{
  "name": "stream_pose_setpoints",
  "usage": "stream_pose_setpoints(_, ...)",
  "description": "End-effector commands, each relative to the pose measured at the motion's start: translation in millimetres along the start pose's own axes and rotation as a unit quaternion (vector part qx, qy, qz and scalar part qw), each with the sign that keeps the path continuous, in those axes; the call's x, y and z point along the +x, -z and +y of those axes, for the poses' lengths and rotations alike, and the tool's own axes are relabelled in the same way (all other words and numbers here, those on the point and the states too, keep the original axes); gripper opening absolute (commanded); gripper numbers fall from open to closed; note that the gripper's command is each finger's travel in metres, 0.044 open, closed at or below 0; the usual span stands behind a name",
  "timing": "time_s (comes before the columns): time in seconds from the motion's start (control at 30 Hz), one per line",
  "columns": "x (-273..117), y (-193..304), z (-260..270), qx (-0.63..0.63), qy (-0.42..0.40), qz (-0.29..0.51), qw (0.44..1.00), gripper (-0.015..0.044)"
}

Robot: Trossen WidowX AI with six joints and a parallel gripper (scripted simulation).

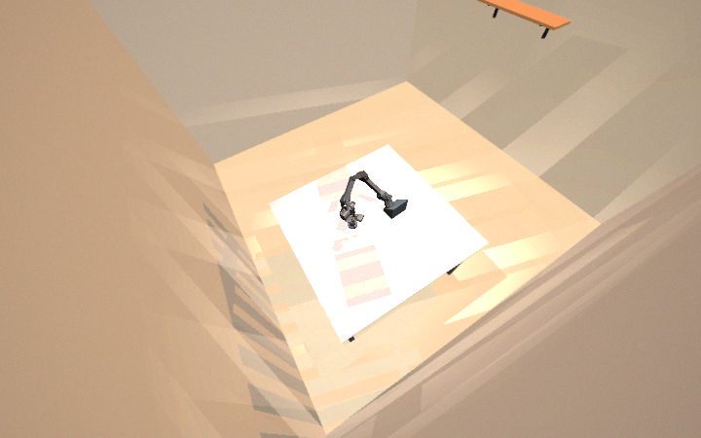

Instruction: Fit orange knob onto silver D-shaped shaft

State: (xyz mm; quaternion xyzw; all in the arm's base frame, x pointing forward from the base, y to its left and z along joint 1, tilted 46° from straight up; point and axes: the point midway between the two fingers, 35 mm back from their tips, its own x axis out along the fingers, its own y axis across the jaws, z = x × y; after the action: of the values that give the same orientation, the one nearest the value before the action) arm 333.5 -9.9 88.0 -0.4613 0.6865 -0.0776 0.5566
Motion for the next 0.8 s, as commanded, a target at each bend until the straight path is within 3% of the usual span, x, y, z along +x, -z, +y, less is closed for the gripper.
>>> stream_pose_setpoints(0.0,-1.7,-2.0,-0.3,0.057,0.0,-0.003,0.998,0.0)
stream_pose_setpoints(0.77,0.3,0.0,0.3,0.077,0.0,-0.003,0.997,0.0)
